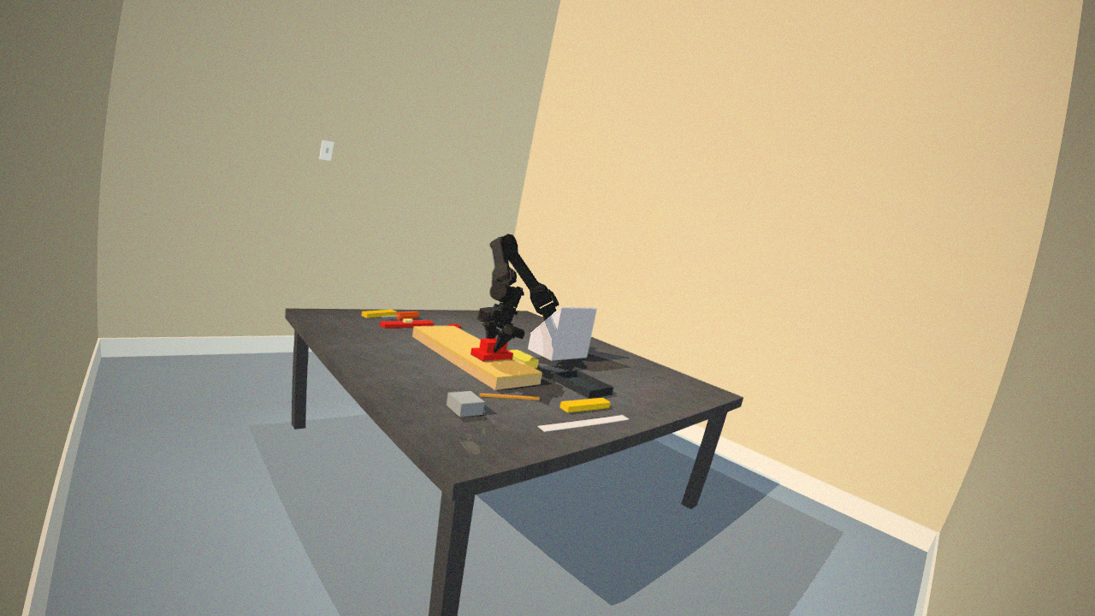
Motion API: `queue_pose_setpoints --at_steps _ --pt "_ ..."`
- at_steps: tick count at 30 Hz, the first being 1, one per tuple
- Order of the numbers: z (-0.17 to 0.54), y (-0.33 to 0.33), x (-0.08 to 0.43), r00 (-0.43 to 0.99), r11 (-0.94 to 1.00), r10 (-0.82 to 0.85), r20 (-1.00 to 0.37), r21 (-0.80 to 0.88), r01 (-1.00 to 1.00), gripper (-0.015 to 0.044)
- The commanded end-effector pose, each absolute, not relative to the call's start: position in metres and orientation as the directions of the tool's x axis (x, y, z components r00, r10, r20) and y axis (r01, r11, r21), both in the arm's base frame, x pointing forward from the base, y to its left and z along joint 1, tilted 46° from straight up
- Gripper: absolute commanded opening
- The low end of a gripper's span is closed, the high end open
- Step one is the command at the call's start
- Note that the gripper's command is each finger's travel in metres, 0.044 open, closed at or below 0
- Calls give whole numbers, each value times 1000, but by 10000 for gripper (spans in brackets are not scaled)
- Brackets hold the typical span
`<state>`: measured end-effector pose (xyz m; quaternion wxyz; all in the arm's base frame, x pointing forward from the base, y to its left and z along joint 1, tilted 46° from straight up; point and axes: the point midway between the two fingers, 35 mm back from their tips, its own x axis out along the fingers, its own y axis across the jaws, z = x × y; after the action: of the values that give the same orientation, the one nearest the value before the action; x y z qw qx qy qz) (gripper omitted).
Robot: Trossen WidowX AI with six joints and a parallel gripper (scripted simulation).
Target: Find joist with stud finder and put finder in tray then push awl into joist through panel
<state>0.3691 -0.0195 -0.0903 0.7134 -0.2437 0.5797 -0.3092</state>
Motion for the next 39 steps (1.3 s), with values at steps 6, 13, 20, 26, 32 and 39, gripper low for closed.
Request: queue_pose_setpoints --at_steps 6,13,20,26,32,39 --pt "-73 -37 365 136 684 -729 -671 -712 158 0" --pt "-60 -50 362 136 684 -730 -670 -713 157 0" --pt "-47 -63 359 135 683 -730 -670 -713 157 0" --pt "-35 -74 357 135 682 -731 -669 -714 156 0" --pt "-24 -85 354 135 682 -731 -668 -715 156 0" --pt "-11 -98 351 134 681 -732 -668 -715 156 0"
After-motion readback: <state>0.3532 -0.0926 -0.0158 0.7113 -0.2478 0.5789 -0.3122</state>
